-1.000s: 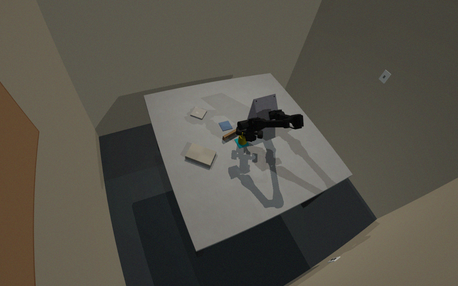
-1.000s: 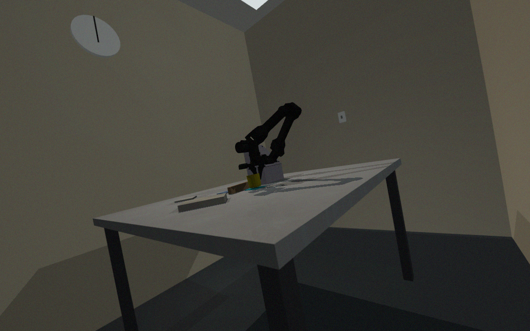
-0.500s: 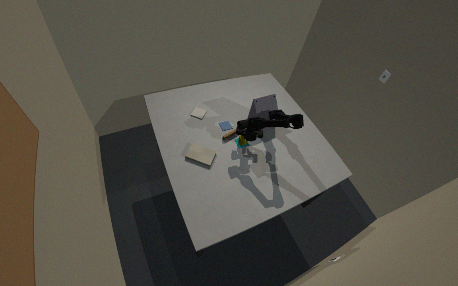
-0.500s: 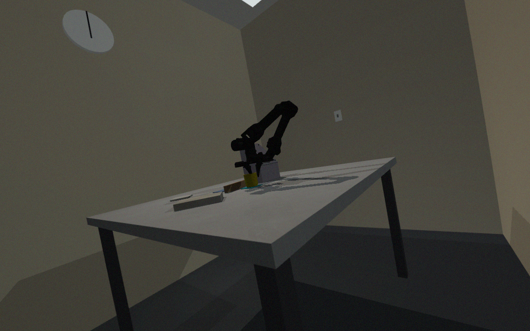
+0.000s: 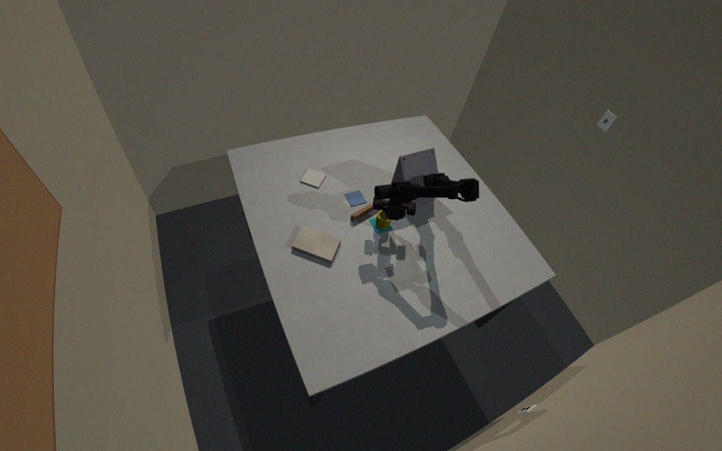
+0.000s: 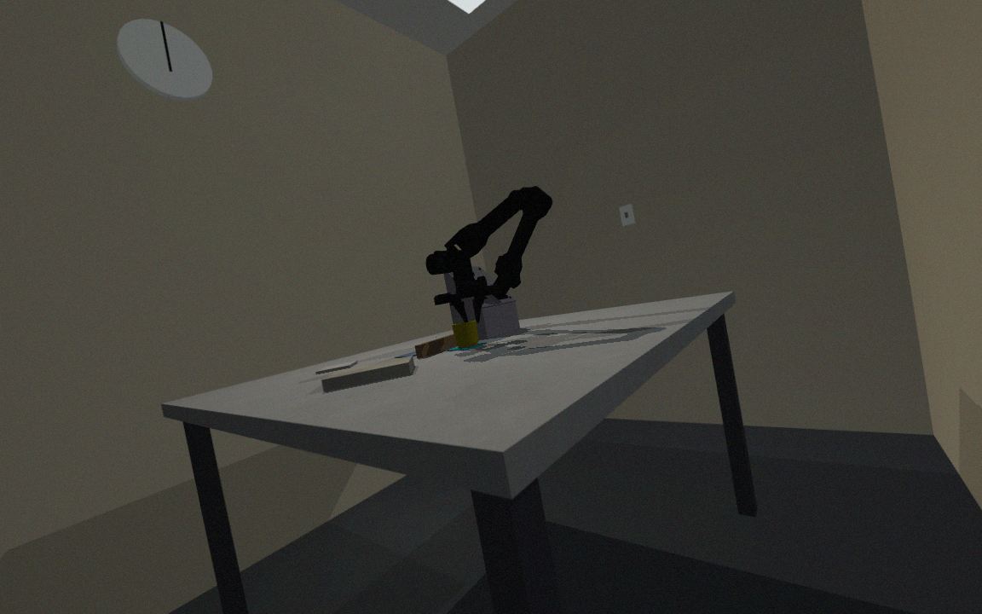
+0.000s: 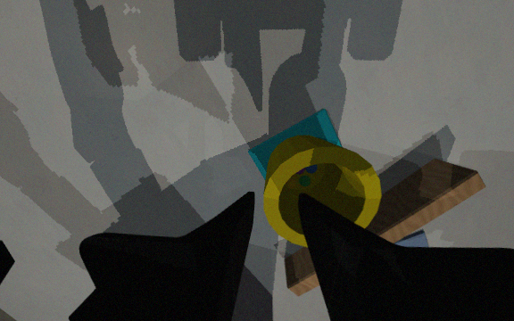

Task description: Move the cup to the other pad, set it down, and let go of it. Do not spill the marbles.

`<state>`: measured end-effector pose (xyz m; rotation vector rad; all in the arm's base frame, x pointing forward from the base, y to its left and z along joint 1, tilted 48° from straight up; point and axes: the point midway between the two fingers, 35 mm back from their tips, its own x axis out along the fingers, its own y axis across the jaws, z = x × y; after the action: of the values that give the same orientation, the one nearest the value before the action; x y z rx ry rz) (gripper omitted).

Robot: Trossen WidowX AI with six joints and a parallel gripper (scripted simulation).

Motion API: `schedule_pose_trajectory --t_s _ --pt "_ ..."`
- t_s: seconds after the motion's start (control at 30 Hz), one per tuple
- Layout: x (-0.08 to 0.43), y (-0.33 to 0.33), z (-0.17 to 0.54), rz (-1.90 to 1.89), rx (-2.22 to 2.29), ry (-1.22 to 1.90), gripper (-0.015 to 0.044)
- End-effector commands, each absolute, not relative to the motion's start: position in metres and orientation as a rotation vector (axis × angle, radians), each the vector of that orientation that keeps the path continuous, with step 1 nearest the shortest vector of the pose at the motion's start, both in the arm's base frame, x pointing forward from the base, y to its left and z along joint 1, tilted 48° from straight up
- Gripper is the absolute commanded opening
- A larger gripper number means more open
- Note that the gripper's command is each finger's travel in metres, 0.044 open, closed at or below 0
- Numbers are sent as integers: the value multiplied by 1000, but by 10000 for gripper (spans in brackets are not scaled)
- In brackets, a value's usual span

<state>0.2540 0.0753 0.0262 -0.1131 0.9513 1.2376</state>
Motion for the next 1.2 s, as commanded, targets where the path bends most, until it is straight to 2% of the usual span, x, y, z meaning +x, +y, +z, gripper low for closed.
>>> schedule_pose_trajectory --t_s 0.0,0.63,1.0,1.17 --pt "256 70 31 1231 -123 946 147" --pt "251 53 45 1233 -118 945 147" --pt "251 53 45 1237 -108 951 435" --pt "252 39 56 1233 -114 951 440"
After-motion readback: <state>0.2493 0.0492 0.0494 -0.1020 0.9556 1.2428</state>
